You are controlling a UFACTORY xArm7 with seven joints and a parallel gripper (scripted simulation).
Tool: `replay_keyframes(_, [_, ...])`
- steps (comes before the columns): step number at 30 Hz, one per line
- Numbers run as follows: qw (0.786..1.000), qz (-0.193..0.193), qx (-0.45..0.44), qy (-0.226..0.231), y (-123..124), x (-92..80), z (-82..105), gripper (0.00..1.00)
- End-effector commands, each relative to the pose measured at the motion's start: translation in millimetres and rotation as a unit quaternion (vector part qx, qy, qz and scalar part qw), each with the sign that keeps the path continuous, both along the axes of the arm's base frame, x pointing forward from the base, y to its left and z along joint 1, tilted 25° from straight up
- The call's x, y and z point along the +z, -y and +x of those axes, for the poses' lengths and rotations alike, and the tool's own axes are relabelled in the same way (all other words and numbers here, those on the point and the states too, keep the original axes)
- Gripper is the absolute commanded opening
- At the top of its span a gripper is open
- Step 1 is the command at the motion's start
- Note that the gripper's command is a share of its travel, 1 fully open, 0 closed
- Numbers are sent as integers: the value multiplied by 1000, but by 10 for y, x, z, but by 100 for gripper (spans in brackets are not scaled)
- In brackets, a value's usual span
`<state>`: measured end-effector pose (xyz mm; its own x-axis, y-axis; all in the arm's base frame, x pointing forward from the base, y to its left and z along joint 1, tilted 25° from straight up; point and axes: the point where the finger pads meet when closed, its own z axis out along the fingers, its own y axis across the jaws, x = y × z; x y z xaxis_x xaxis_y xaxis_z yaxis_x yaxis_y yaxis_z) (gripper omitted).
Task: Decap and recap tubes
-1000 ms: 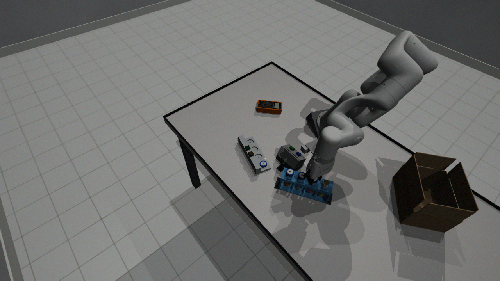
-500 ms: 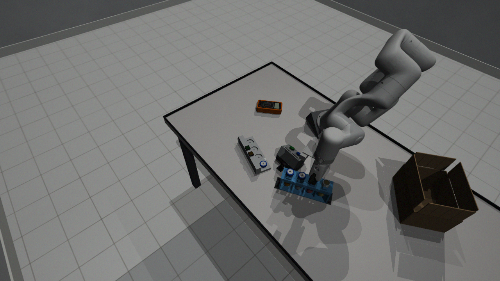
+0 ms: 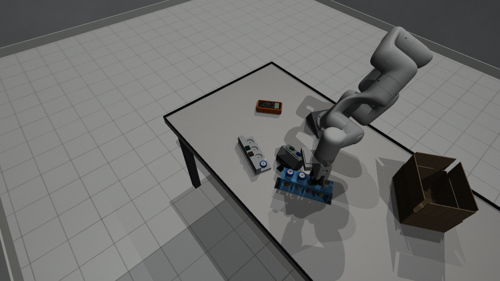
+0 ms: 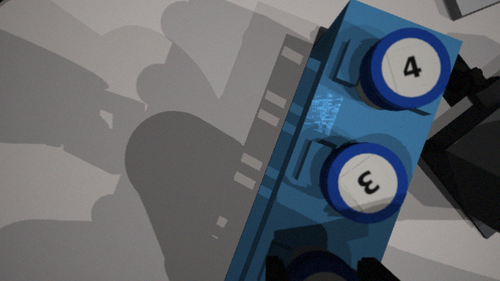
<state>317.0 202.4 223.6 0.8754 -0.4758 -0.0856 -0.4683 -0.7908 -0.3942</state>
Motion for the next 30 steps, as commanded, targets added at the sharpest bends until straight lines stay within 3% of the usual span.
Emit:
replay_keyframes(1, [991, -4, 123, 52, 3, 18, 13, 0])
replay_keyframes(5, [976, -14, 199, 85, 3, 19, 13, 0])
replay_keyframes(11, [976, -14, 199, 85, 3, 19, 13, 0])
replay_keyframes(12, [976, -14, 199, 85, 3, 19, 13, 46])
replay_keyframes(24, [976, -15, 199, 85, 4, 18, 14, 46])
replay_keyframes(27, [996, 0, 87, 37, 3, 18, 13, 46])
replay_keyframes(30, [1000, 9, 23, 9, 3, 18, 13, 46])
